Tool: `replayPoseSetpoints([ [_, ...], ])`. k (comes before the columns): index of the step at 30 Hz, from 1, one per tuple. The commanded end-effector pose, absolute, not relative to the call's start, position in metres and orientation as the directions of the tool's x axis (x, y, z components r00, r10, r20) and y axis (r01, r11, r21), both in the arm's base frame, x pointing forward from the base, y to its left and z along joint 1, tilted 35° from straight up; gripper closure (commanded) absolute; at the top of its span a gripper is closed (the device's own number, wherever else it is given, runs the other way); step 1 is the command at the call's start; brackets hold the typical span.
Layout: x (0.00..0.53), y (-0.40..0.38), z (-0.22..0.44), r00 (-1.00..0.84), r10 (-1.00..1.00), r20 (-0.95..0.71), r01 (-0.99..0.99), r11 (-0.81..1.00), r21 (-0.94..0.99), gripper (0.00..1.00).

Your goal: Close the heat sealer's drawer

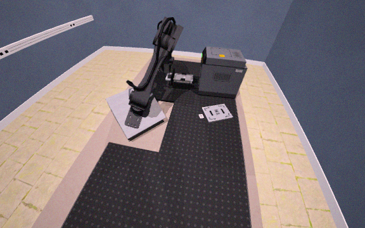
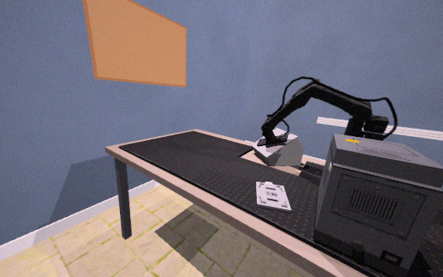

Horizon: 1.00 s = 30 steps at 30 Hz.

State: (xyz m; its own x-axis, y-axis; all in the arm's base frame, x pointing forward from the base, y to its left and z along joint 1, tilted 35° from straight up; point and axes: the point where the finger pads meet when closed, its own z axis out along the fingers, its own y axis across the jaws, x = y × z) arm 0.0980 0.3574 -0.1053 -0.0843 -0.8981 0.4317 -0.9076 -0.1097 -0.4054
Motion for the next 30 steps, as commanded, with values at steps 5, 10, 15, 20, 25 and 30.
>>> replayPoseSetpoints([
  [5, 0.094, 0.386, -0.090, -0.069, -0.937, 0.342, -0.898, -0.091, -0.430, 0.55],
  [10, 0.103, 0.364, -0.106, -0.076, -0.916, 0.395, -0.902, -0.106, -0.419, 0.55],
  [15, 0.101, 0.356, -0.121, -0.063, -0.906, 0.419, -0.901, -0.129, -0.415, 0.55],
  [20, 0.106, 0.362, -0.113, -0.072, -0.920, 0.386, -0.901, -0.106, -0.421, 0.55],
  [25, 0.108, 0.357, -0.123, -0.067, -0.916, 0.396, -0.901, -0.115, -0.419, 0.55],
  [30, 0.114, 0.348, -0.137, -0.075, -0.907, 0.414, -0.902, -0.115, -0.415, 0.55],
])
